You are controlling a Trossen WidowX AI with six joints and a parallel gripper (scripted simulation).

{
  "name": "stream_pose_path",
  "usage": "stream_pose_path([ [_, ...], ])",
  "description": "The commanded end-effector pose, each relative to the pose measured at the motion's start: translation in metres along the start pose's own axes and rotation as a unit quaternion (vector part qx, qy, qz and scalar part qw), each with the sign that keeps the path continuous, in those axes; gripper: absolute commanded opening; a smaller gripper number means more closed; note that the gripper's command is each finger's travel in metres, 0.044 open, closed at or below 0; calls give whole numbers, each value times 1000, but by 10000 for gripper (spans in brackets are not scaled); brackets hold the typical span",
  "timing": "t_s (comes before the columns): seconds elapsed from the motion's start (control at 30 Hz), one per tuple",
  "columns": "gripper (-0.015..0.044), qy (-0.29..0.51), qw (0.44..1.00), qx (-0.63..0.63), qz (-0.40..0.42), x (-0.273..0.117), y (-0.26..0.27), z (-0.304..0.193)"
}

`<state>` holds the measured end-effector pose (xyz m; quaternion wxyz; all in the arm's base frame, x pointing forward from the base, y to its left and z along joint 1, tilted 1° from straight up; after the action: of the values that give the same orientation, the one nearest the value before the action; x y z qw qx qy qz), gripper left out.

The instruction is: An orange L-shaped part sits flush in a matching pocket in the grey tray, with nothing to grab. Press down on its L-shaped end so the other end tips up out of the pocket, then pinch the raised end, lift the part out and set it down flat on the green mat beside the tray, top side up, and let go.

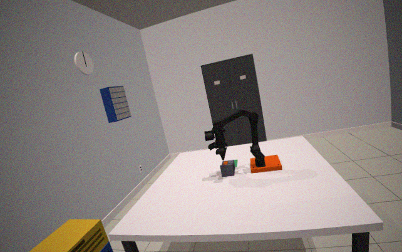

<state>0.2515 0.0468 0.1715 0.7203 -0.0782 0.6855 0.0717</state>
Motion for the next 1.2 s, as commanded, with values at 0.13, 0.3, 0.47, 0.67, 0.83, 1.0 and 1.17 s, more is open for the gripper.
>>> stream_pose_path([
  [0.13,180,10,1000,-4,3,60,2,-6],
  [0.3,180,10,1000,-4,3,60,2,-6],
  [0.47,180,10,1000,-4,3,61,2,-6],
  [0.67,180,10,1000,-4,3,69,2,-5],
  [0.83,180,10,1000,-4,3,77,2,-5],
  [1.0,180,10,1000,-4,3,85,2,-6],
  [1.17,180,10,1000,-4,3,94,2,-6],
])
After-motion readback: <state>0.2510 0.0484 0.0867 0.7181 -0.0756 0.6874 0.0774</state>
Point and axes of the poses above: the point midway between the two fingers, 35 mm back from their tips, its own x axis out along the fingers, its own y axis across the jaws, z = x × y, the point moved 3 cm from there along -x, back along the fingers, and after that the axes turned 13 degrees about -x, right-handed, at the moved point
